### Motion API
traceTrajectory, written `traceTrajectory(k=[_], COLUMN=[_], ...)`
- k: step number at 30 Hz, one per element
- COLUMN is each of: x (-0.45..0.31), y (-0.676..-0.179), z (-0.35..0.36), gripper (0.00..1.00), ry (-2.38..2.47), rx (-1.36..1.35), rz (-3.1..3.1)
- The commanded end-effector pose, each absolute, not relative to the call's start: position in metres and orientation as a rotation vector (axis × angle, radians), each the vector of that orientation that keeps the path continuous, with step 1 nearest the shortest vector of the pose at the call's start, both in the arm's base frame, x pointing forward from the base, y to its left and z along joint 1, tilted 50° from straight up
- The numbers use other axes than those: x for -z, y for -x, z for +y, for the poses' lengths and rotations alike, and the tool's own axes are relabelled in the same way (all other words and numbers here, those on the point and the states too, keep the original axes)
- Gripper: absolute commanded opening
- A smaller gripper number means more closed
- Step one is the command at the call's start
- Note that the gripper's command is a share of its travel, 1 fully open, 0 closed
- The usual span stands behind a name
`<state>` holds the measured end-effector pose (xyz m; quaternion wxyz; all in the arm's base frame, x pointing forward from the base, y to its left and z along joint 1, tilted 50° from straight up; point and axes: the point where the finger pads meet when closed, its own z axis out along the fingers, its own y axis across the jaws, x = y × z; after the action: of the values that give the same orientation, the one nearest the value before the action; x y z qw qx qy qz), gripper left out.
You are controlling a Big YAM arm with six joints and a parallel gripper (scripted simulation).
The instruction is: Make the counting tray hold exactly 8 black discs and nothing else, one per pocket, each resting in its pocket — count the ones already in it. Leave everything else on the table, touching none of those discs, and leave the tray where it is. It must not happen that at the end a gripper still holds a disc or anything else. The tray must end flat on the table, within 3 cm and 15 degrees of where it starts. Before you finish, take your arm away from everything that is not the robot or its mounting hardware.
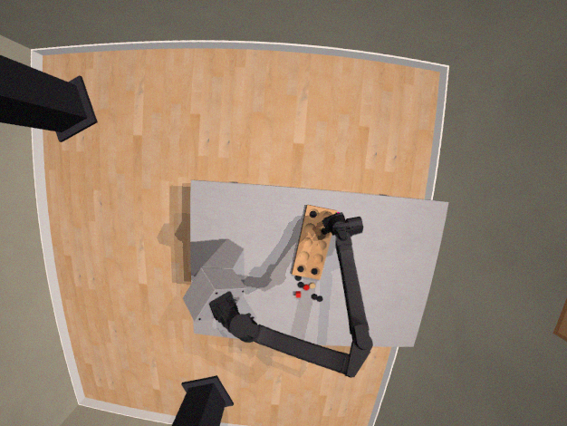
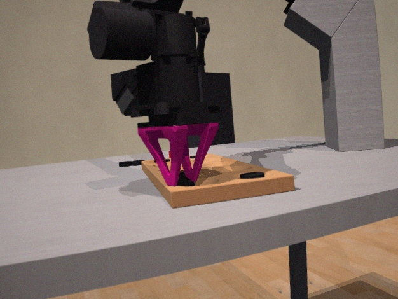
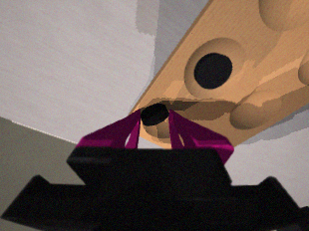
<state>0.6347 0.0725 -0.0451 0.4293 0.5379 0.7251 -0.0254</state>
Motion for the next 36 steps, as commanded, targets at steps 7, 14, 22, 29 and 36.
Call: traceTrajectory(k=[7, 14, 22, 29, 36], x=[0.061, 0.061, 0.061, 0.024, -0.011], y=[-0.628, -0.628, -0.628, -0.605, -0.571], z=[0.083, 0.083, 0.083, 0.111, 0.137], gripper=[0.36, 0.36, 0.36, 0.36, 0.36], ry=[-1.312, -1.312, -1.312, -1.314, -1.314], rx=[0.081, 0.081, 0.081, 0.058, 0.057], rz=[1.853, 1.854, 1.854, 1.844, 1.844])
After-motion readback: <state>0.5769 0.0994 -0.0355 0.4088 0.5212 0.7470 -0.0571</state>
